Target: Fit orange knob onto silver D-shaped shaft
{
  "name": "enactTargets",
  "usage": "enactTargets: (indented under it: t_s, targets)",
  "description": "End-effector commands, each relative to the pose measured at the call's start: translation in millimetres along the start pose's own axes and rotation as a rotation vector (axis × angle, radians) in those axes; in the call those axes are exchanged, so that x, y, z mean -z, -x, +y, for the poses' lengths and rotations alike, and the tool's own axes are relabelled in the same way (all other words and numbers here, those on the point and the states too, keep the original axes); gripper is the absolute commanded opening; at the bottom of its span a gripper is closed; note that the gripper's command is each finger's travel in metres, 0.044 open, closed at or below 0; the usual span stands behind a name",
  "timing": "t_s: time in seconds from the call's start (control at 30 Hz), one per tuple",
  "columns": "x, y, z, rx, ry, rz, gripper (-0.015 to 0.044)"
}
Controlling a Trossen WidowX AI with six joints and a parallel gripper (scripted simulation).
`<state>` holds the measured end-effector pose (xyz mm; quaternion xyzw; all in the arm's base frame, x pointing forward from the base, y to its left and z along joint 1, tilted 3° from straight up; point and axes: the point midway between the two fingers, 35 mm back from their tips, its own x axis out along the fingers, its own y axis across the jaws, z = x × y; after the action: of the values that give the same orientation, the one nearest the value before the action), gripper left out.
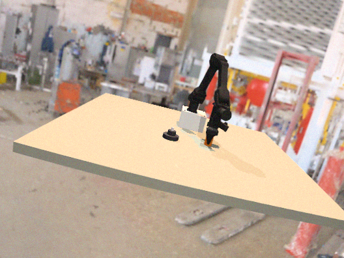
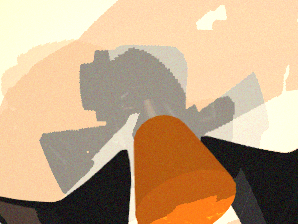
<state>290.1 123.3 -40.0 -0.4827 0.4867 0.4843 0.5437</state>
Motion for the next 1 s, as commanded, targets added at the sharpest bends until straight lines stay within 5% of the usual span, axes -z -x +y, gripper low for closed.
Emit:
enactTargets:
  t_s: [0.0,0.23,0.5,0.97]
  targets:
    - [0,0,0,0.0,0.0,0.0,0.024]
    - [0,0,0,0.0,0.0,0.0,0.024]
    - [0,81,-1,0.0,0.003,-0.002,0.044]
    - [0,64,-2,0.0,0.003,-0.002,0.044]
